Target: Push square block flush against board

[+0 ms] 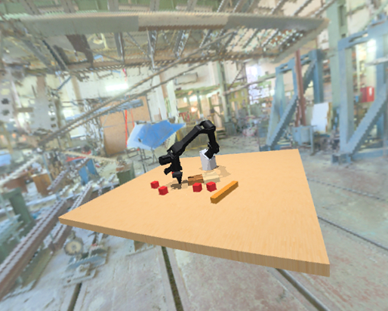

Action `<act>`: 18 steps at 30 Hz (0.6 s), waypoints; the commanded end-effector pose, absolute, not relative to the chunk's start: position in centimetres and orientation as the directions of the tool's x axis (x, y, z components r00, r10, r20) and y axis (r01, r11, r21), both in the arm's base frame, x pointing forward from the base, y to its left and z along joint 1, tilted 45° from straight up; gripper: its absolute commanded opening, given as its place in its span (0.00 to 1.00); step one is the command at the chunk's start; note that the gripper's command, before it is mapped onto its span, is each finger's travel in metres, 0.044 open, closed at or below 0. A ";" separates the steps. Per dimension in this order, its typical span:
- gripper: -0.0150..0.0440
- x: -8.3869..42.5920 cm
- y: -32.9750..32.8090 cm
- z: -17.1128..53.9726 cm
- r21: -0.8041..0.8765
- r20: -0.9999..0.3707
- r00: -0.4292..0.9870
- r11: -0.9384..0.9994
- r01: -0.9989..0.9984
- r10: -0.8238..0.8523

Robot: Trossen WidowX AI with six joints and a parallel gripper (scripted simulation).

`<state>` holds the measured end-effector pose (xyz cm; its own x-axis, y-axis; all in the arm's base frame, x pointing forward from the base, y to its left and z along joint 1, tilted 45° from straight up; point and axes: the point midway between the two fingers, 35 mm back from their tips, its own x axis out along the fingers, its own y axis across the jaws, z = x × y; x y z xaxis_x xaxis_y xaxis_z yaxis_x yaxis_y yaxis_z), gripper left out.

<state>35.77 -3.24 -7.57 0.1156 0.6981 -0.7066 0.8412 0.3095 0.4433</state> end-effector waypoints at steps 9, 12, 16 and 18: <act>0.25 35.4 -7.0 -4.1 0.432 -0.710 0.103 0.316 0.845 0.697; 0.25 35.4 -7.0 -4.1 0.432 -0.710 0.103 0.316 0.845 0.697; 0.25 35.7 -6.6 -3.8 0.480 -0.708 0.116 0.355 0.802 0.696; 0.25 35.8 -6.1 -3.3 0.513 -0.709 0.115 0.397 0.761 0.696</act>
<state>35.53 -6.73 -4.17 0.1124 0.6972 -0.7080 0.8111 0.3472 0.4708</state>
